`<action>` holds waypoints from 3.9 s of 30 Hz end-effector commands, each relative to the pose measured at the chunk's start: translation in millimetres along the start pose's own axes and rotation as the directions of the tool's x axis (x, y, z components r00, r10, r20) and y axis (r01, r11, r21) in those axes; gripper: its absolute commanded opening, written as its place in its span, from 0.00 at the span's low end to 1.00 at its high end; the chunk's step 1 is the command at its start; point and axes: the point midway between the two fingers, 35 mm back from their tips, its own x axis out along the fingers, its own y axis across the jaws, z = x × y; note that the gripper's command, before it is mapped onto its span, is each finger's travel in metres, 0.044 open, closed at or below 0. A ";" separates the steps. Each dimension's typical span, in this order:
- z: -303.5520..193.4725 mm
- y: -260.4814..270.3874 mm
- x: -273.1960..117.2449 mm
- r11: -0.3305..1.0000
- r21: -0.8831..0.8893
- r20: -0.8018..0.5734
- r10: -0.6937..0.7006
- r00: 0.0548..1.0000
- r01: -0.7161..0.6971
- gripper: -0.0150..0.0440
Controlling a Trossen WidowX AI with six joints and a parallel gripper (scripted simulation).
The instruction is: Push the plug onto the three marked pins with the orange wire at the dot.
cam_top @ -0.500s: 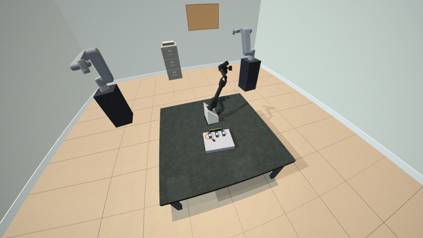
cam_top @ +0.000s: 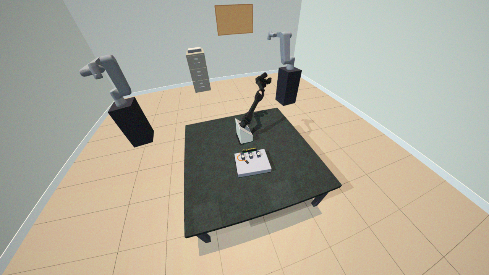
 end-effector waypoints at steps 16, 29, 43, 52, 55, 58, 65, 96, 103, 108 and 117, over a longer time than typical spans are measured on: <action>58.5 65.7 73.7 0.965 -0.242 0.054 0.115 0.992 -0.099 0.45; 98.7 117.0 109.1 0.915 -0.372 0.083 0.198 0.977 -0.154 0.45; 163.3 187.3 140.0 0.810 -0.558 0.140 0.304 0.942 -0.178 0.45; 215.7 239.0 149.7 0.684 -0.716 0.190 0.380 0.905 -0.137 0.45; 239.6 261.9 150.4 0.627 -0.772 0.211 0.412 0.886 -0.108 0.45; 249.4 273.0 147.0 0.589 -0.803 0.222 0.432 0.874 -0.087 0.45; 278.2 302.7 141.2 0.525 -0.850 0.248 0.474 0.845 -0.045 0.45; 468.1 466.6 -5.3 0.013 -0.791 0.442 0.703 0.557 0.611 0.45; 498.9 486.2 -60.0 -0.046 -0.656 0.484 0.740 0.467 0.753 0.45; 517.1 494.9 -101.5 -0.074 -0.540 0.513 0.761 0.397 0.838 0.45; 542.3 498.9 -178.2 -0.096 -0.312 0.557 0.788 0.263 0.945 0.45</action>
